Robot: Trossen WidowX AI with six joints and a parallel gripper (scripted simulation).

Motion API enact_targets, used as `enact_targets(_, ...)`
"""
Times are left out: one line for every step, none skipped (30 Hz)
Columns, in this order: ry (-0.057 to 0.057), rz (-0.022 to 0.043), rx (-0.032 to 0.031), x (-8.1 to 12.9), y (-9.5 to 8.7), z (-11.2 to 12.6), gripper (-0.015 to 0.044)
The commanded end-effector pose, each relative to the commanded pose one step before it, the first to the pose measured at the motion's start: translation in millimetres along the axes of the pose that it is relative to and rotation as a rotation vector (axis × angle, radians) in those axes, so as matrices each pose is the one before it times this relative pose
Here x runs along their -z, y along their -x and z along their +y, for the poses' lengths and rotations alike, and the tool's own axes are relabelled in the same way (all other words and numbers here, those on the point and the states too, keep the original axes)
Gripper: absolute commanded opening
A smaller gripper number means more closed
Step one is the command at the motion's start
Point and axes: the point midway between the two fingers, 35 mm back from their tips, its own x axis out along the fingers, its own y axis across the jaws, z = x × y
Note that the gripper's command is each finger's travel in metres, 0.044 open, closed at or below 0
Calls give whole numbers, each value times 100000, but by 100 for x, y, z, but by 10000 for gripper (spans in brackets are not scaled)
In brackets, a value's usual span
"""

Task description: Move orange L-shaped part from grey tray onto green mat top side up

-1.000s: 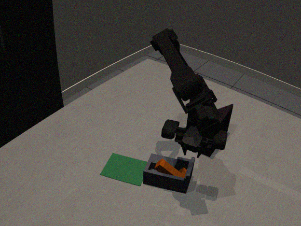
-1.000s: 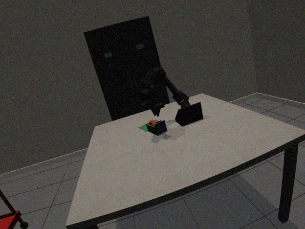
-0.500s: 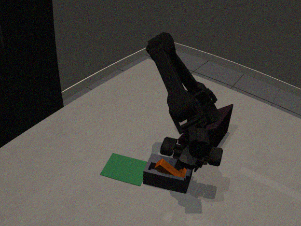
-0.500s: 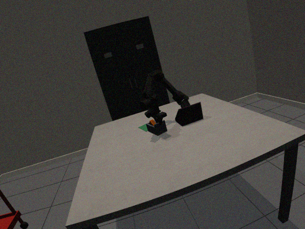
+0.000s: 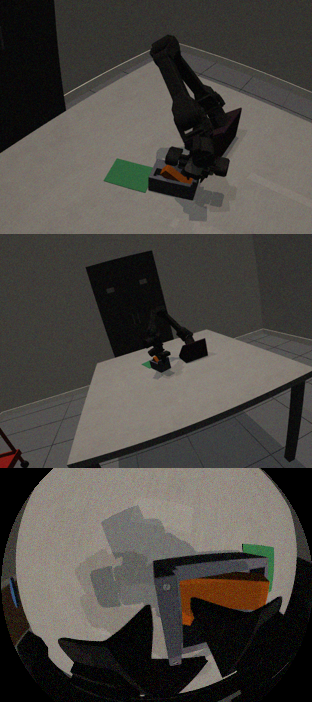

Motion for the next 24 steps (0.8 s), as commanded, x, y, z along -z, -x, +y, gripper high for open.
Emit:
enact_targets(1469,1434,669,436,-967,26,180)
enact_targets(-1,3,9,4,-165,-2,180)
enact_targets(-1,3,10,6,-165,-3,180)
enact_targets(-1,4,11,7,-165,-3,180)
enact_targets(-2,4,12,8,-164,-3,180)
enact_targets(-2,5,13,9,-164,-3,180)
enact_targets(-2,5,14,10,-164,-4,180)
enact_targets(-2,6,15,11,-163,-4,180)
enact_targets(-2,5,13,10,-132,-3,180)
enact_targets(-1,3,8,6,-80,-2,180)
enact_targets(0,1,3,2,-27,-1,180)
enact_targets(0,0,0,0,0,0,180)
enact_targets(0,0,0,0,0,0,180)
enact_targets(0,0,0,0,0,0,180)
enact_targets(0,0,0,0,0,0,180)
enact_targets(0,0,0,0,0,0,180)
enact_targets(0,0,0,0,0,0,180)
enact_targets(0,0,0,0,0,0,180)
enact_targets(0,0,0,0,0,0,180)
enact_targets(0,0,0,0,0,0,180)
enact_targets(0,0,0,0,0,0,180)
enact_targets(0,0,0,0,0,0,180)
enact_targets(0,0,0,0,0,0,180)
enact_targets(0,0,0,0,0,0,180)
